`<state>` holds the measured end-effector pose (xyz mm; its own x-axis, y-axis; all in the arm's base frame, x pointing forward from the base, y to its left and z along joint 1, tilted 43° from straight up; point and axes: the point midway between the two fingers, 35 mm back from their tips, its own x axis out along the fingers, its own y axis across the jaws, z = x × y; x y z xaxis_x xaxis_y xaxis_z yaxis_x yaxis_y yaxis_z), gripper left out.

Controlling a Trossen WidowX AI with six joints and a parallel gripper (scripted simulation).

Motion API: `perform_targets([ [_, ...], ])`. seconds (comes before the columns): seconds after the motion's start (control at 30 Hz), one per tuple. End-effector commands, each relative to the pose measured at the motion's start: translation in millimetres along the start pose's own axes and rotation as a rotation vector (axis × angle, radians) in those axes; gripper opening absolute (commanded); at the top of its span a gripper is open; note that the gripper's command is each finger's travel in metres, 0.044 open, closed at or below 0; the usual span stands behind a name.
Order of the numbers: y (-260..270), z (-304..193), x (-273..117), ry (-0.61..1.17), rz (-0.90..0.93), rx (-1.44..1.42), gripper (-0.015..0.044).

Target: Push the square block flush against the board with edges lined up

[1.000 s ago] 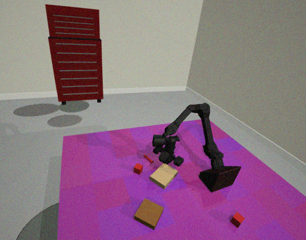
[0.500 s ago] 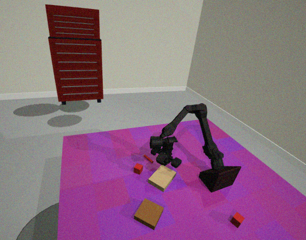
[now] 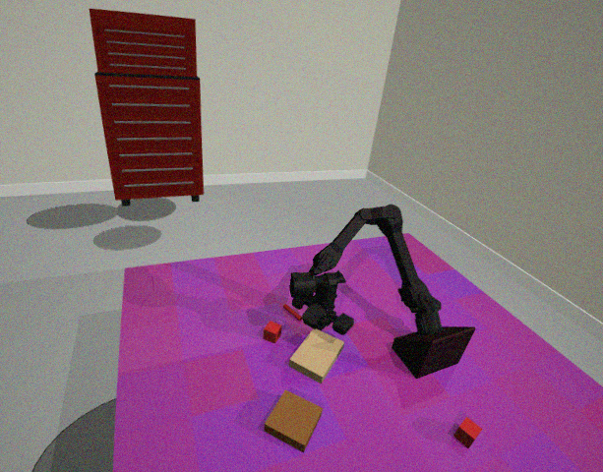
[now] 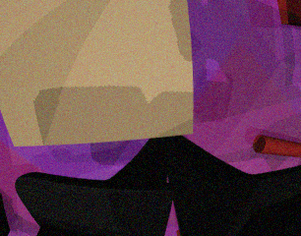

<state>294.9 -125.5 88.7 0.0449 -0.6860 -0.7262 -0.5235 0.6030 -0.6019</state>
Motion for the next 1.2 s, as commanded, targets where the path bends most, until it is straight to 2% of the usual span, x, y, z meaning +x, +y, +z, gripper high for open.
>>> perform_targets([
  [0.0, 1.9, 9.3, 1.3, -0.006, 0.007, 0.004, 0.0000],
  [1.17, -0.5, -36.2, 2.2, -0.003, 0.004, 0.002, 0.0000],
])
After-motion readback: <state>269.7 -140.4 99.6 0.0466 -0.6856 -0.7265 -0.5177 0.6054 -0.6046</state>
